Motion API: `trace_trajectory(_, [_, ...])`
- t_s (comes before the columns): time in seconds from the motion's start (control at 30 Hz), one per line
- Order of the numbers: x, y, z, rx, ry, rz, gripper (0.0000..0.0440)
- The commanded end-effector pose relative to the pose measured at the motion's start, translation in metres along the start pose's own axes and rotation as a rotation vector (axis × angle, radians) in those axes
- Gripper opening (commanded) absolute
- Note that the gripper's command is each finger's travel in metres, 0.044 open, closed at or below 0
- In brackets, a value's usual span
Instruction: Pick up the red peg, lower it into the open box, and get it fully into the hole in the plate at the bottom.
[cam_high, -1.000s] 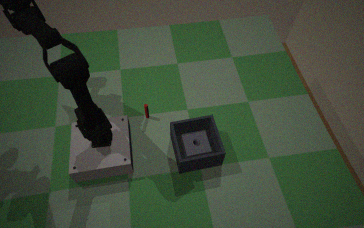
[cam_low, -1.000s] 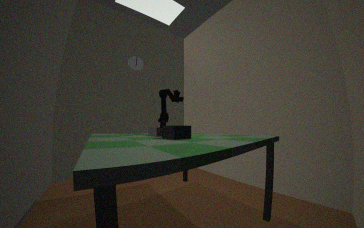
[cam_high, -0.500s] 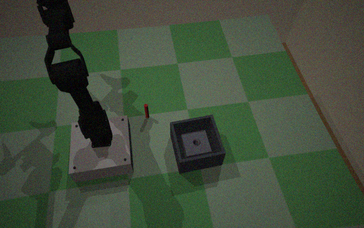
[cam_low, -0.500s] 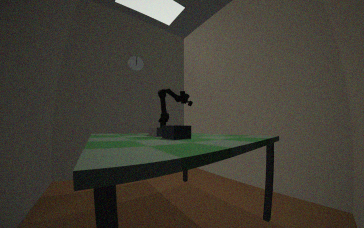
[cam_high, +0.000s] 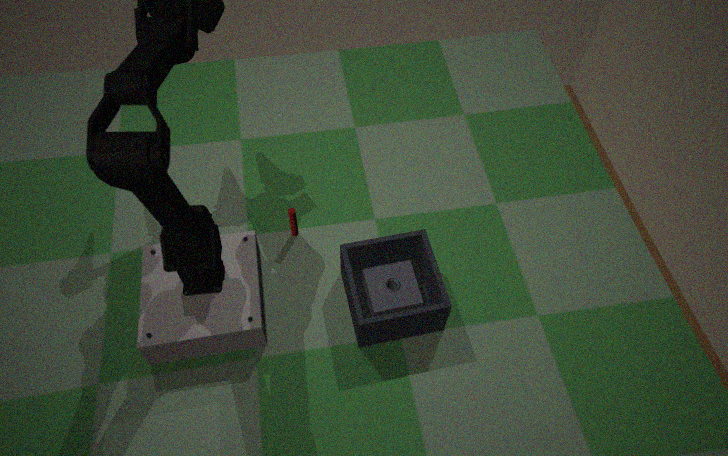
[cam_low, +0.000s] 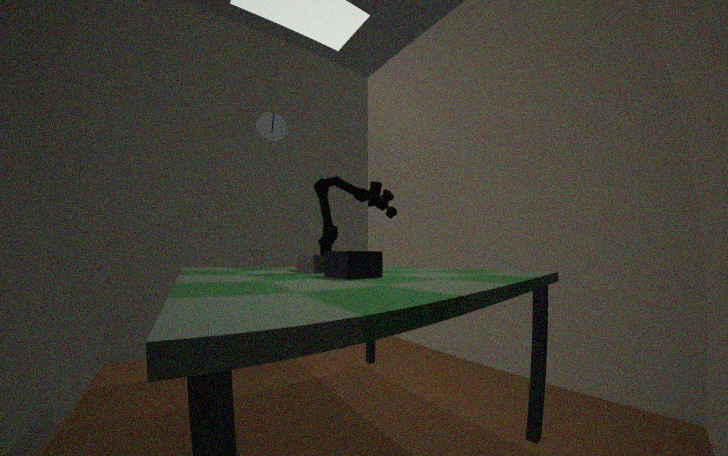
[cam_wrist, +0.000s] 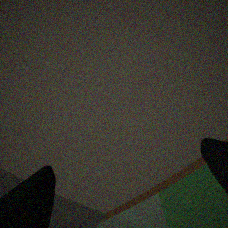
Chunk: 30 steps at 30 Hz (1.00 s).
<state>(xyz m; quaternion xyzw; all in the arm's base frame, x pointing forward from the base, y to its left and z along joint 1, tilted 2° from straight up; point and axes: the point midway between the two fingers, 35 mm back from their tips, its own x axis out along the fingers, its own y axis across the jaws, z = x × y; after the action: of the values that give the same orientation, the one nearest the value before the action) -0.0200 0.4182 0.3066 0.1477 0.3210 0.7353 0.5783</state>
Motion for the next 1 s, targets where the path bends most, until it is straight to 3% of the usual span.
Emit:
trace_trajectory(0.0, [-0.015,-0.037,0.012,0.076,-0.026,-0.126,0.044])
trace_trajectory(0.53, [-0.101,-0.158,0.038,0.38,-0.144,-0.58,0.044])
trace_trajectory(0.97, [-0.183,-0.221,0.014,0.666,-0.21,-0.925,0.044])
